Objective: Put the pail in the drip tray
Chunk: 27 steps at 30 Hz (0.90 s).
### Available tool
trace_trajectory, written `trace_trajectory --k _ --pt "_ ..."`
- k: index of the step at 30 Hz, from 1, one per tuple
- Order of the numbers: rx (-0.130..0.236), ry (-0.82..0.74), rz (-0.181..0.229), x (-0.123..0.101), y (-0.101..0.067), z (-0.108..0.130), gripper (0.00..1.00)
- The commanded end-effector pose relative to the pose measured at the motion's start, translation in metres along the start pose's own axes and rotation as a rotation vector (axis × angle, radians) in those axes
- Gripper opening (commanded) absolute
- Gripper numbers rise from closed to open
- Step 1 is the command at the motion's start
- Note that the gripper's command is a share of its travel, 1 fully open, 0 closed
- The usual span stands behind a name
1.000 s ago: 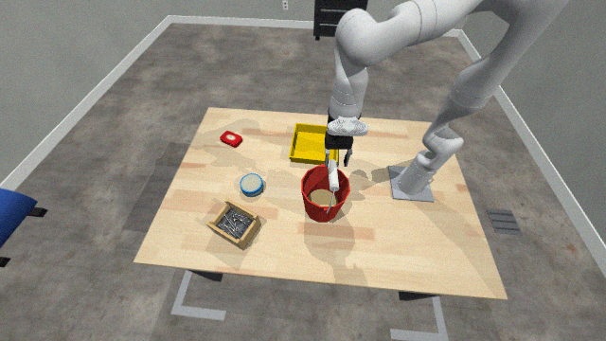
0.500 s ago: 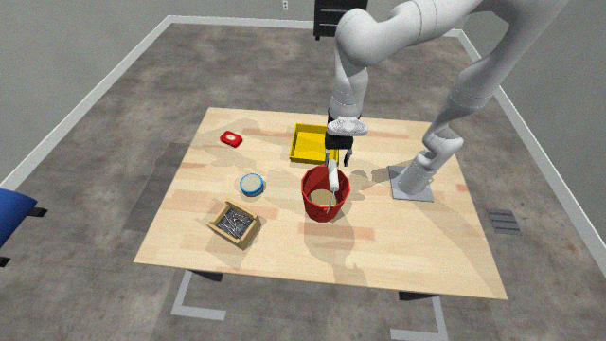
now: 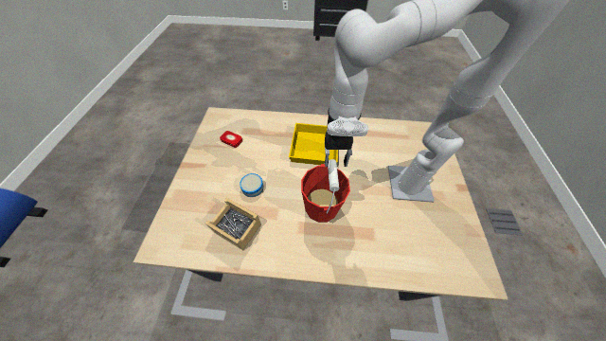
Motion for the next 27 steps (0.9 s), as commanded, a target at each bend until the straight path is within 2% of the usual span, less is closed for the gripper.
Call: trace_trajectory --k 1,17,27 --pt "0.0 0.0 -0.001 0.0 0.0 0.0 1.0" --pt "0.0 0.0 -0.002 0.0 0.019 0.0 1.0" --pt "0.0 0.0 -0.002 0.0 0.044 0.0 1.0"
Point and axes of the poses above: the point where the finger pads meet when closed, its own y axis out along the fingers, its own x axis across the jaws, z = x × y, the point moved 10 cm from there along -y, back along the fingers, and after that the axes turned 15 degrees about -y, right-handed, at the moved point
